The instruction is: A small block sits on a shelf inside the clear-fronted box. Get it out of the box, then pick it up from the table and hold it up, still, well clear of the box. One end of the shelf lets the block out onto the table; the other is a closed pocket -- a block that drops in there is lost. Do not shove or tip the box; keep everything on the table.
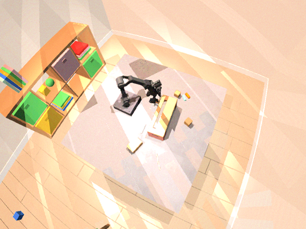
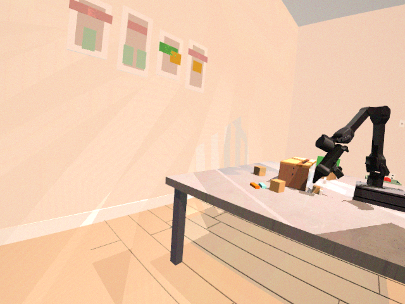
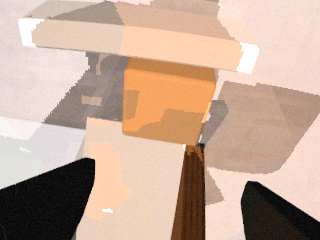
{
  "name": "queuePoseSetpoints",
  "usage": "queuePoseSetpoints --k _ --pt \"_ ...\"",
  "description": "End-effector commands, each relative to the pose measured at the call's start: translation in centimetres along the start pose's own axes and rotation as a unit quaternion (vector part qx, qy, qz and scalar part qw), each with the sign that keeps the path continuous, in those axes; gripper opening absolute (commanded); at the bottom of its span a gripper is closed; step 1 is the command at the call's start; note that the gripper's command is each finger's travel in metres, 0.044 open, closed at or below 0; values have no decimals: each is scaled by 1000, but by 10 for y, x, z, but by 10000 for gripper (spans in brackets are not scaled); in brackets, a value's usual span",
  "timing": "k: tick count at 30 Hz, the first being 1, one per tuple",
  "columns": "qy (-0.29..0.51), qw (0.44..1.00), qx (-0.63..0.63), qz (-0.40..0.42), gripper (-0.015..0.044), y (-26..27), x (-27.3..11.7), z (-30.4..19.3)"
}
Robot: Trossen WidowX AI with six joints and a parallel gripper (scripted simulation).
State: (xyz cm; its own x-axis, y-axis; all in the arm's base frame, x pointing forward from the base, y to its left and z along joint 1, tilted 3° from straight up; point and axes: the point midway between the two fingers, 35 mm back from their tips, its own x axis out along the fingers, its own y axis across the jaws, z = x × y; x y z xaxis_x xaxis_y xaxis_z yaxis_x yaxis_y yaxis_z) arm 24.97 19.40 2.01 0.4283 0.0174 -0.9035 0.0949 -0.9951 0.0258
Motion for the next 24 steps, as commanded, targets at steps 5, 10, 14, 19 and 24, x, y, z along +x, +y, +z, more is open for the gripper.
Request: queuePoseSetpoints --k 5,10,14,19,24 --pt "1 1000 -2 1 285 1 12 5" --pt "1 1000 -2 1 285 2 19 9" --pt "1 1000 -2 1 285 3 25 12" --pt "1 1000 -2 1 285 4 31 15" --pt "1 1000 -2 1 285 5 38 19"
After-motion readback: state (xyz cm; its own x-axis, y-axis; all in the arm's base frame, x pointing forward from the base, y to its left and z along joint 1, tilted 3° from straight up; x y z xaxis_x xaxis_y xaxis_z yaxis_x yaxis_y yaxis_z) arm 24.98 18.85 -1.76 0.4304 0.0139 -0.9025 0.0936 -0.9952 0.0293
